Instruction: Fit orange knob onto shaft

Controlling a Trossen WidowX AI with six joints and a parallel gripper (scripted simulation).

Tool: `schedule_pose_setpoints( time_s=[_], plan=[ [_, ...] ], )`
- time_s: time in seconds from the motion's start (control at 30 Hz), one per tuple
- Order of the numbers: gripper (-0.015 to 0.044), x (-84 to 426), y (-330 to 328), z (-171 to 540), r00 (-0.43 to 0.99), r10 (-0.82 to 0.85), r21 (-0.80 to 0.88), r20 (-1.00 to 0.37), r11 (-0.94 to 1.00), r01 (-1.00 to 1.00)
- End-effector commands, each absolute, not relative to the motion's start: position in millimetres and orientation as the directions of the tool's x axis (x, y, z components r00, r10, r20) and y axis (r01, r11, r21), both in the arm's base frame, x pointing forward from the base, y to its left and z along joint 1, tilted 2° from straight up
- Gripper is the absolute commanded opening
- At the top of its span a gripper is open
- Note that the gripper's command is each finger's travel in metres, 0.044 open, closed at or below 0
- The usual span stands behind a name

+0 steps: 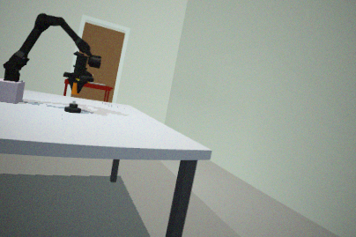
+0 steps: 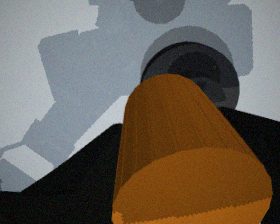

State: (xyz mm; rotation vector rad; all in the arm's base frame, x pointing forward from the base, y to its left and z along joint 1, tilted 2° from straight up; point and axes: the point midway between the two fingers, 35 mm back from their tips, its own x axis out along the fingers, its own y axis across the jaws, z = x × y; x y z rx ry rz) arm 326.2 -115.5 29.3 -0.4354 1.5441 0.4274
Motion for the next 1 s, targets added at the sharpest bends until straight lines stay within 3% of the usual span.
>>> schedule_pose_setpoints(
  time_s=[0.0, 0.97],
  plan=[
    [0.0000, 326.1, -128.9, 28.2, -0.008, -0.019, -0.012, -1.000, 0.849, -0.528],
    [0.0000, 322.3, -151.1, 0.8, -0.009, -0.020, -0.013, -1.000, 0.853, -0.521]
  ],
)
